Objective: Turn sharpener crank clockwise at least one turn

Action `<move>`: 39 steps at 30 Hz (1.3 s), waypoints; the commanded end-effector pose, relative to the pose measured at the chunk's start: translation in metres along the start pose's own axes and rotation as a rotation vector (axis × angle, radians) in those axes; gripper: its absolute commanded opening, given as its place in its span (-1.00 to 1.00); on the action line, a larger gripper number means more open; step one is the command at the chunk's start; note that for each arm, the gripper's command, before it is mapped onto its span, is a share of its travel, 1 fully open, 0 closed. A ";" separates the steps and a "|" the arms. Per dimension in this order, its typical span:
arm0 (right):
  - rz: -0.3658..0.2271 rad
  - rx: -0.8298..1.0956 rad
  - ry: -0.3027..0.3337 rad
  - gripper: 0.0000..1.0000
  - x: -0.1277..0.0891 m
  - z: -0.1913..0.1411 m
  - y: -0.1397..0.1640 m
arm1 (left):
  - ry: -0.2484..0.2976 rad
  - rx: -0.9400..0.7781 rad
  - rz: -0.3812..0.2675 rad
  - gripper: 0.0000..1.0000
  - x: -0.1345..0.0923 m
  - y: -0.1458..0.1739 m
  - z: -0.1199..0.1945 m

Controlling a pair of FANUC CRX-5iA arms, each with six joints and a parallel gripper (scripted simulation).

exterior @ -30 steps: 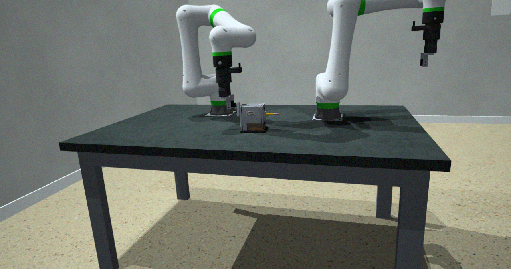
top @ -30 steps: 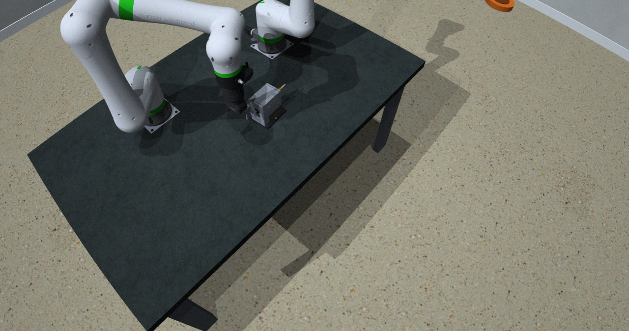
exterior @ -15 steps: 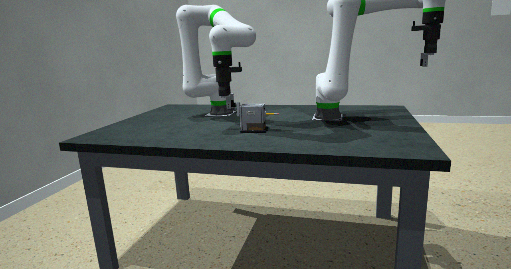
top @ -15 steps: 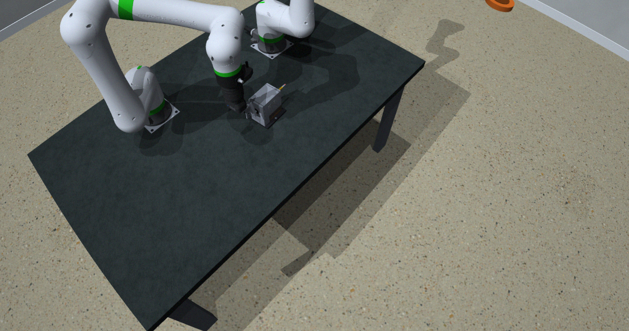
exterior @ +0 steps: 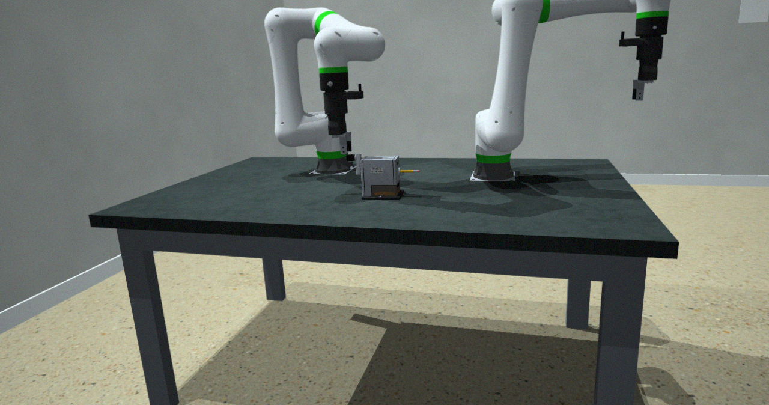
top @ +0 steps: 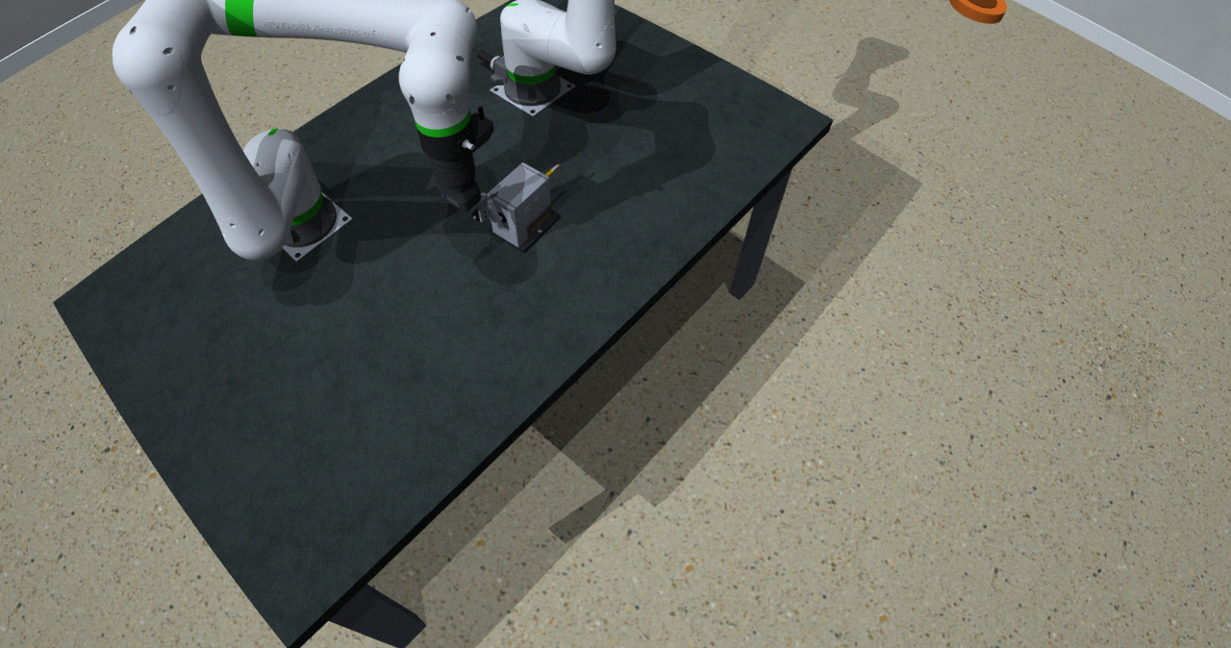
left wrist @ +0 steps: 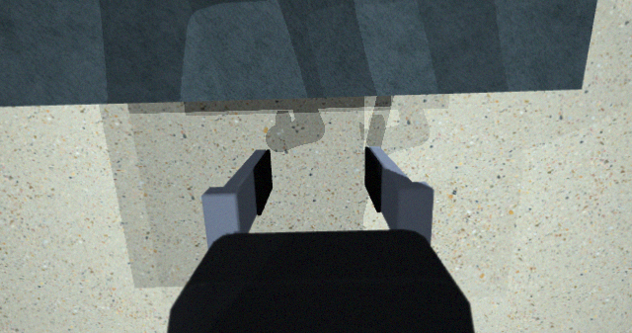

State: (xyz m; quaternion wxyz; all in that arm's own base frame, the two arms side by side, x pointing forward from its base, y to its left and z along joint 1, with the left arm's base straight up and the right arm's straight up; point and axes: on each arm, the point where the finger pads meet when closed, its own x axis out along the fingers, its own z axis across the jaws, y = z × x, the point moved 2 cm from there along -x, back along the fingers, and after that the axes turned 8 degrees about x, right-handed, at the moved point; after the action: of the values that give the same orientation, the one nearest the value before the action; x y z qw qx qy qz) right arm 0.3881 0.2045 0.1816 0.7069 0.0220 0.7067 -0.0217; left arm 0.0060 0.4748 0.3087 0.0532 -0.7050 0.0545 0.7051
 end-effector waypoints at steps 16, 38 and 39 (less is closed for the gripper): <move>0.000 0.000 -0.002 0.93 -0.035 0.001 0.000 | 0.000 0.000 -0.002 1.00 -0.001 0.000 0.000; 0.000 0.000 -0.002 -1.00 -0.037 0.001 0.000 | 0.000 0.000 -0.002 1.00 -0.001 0.000 0.000; 0.000 0.000 -0.002 -1.00 -0.037 0.001 0.000 | 0.000 0.000 -0.002 1.00 -0.001 0.000 0.000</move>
State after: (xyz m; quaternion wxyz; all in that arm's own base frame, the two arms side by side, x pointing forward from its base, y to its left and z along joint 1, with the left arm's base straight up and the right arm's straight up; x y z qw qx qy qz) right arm 0.3881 0.2045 0.2172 0.7067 0.0219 0.7068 -0.0218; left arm 0.0060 0.4748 0.3087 0.0532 -0.7050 0.0545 0.7051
